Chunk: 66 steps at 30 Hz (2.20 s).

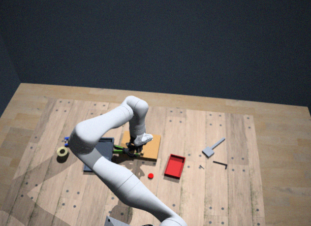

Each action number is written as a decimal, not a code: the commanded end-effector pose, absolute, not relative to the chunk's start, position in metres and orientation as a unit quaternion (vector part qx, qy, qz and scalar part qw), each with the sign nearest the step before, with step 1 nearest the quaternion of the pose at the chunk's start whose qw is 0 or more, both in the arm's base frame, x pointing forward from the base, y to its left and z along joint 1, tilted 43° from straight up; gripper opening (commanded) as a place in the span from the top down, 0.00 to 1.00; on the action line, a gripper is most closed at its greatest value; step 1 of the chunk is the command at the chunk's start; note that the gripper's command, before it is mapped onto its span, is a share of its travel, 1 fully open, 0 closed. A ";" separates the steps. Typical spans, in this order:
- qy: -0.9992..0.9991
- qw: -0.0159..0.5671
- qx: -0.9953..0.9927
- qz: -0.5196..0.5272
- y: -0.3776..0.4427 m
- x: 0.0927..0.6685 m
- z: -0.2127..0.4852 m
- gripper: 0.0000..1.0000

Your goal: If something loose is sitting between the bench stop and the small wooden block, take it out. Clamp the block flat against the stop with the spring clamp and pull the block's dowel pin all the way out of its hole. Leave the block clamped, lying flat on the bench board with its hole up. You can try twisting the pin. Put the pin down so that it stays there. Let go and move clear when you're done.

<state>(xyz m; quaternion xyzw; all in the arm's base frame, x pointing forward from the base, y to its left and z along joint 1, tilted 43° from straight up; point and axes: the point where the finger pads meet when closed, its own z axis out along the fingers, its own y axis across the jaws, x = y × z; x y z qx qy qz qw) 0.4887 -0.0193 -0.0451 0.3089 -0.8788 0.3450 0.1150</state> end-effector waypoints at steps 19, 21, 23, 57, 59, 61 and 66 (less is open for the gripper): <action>-0.879 0.113 0.308 0.345 -0.018 0.490 -0.044 0.90; -0.881 0.111 0.304 0.346 -0.018 0.490 -0.044 0.90; -0.882 0.110 0.301 0.346 -0.018 0.490 -0.044 0.90; -0.899 0.088 0.244 0.352 -0.018 0.490 -0.044 0.90; -0.900 0.086 0.240 0.353 -0.018 0.490 -0.044 0.90; -0.901 0.085 0.236 0.353 -0.018 0.490 -0.044 0.90; -0.903 0.081 0.228 0.354 -0.018 0.490 -0.044 0.90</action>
